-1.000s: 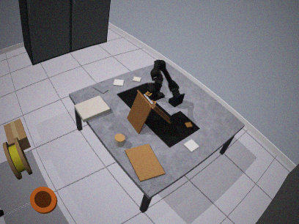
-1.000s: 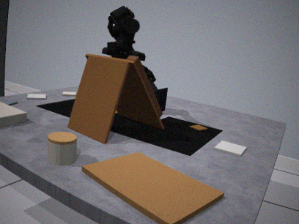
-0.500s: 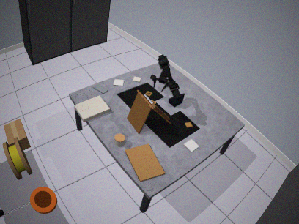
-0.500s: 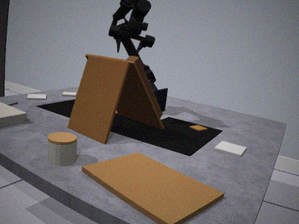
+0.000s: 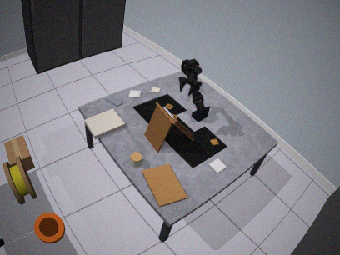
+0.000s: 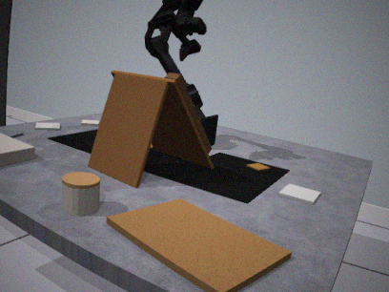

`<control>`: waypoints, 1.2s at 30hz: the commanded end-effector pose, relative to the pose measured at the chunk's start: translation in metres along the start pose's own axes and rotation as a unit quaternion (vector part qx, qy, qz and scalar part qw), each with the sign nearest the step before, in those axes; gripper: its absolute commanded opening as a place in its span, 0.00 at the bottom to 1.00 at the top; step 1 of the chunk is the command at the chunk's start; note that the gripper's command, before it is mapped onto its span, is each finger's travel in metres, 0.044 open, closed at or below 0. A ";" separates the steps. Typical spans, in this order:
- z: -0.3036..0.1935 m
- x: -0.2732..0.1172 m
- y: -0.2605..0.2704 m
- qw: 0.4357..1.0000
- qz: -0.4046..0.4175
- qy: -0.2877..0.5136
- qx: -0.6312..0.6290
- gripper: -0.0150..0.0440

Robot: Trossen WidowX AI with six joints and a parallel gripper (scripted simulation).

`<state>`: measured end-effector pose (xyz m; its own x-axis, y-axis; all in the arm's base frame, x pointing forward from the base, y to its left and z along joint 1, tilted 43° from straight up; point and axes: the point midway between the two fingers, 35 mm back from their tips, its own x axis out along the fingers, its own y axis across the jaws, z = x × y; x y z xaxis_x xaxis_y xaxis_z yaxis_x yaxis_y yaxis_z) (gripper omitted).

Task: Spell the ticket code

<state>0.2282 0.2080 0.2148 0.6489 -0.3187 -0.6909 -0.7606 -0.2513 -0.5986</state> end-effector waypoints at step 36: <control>-0.286 0.109 0.114 0.873 0.155 0.247 0.392 0.83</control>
<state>0.2296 -0.0899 0.1951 0.2435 -0.6478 -0.7218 -0.5932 0.4893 -0.6392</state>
